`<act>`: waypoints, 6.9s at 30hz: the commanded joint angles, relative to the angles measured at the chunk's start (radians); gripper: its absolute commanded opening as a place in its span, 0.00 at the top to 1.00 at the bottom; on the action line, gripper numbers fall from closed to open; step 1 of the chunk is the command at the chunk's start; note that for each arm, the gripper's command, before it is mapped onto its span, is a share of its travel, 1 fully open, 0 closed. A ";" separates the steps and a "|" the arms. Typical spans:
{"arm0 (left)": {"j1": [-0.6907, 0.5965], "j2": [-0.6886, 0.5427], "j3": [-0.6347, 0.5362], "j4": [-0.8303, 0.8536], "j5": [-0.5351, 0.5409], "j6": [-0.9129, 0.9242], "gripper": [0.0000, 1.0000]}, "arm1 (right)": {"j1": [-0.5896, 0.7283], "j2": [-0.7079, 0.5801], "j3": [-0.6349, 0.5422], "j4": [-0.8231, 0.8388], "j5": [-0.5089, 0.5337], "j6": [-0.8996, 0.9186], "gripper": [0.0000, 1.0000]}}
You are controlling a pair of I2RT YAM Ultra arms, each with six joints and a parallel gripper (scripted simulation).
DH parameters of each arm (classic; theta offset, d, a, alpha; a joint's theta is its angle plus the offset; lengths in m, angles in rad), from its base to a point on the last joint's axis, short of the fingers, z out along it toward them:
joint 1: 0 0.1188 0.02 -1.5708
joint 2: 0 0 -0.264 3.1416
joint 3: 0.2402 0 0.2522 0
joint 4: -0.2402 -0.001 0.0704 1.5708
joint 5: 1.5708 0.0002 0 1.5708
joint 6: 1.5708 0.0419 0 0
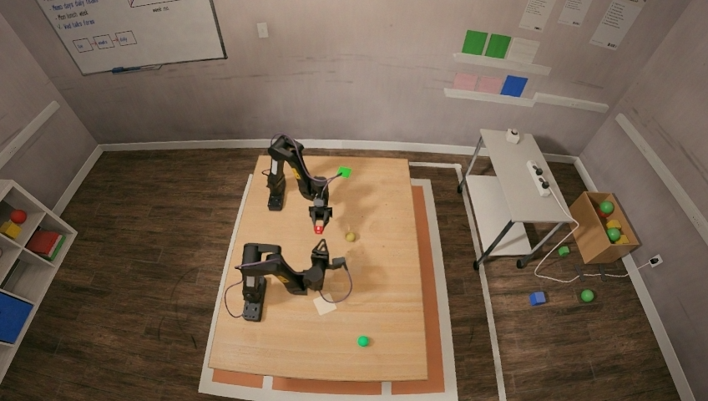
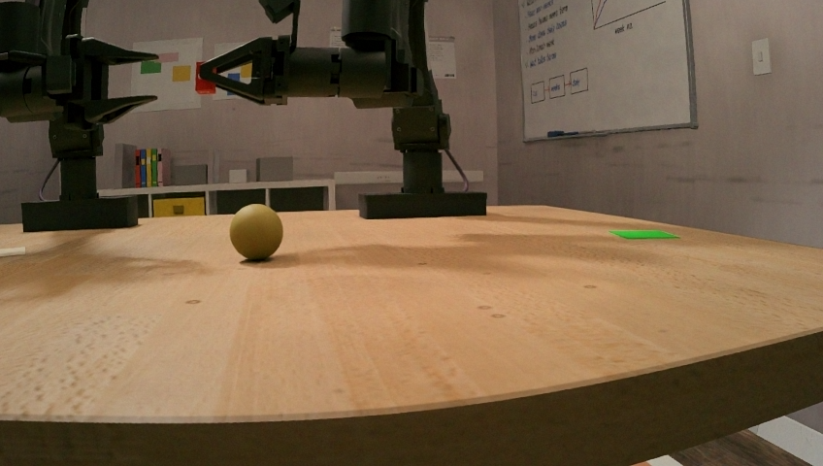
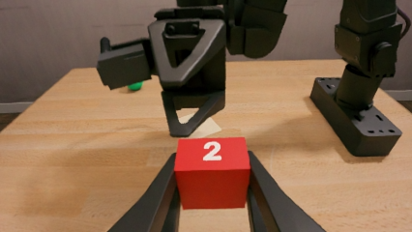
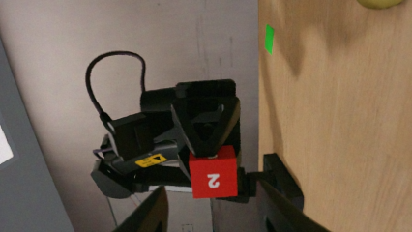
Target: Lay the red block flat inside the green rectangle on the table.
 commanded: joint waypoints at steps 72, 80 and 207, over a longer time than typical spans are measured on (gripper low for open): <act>0.925 0.106 0.912 -2.416 -1.065 0.809 0.73 | 0.515 -1.494 0.612 -2.592 1.282 -1.649 0.54; 0.936 0.196 1.022 -2.443 -1.101 0.789 0.73 | 0.678 -1.568 0.649 -2.680 1.445 -1.636 0.54; 0.937 0.158 1.025 -2.441 -1.103 0.799 0.00 | 0.769 -1.564 0.648 -2.676 1.459 -1.607 0.54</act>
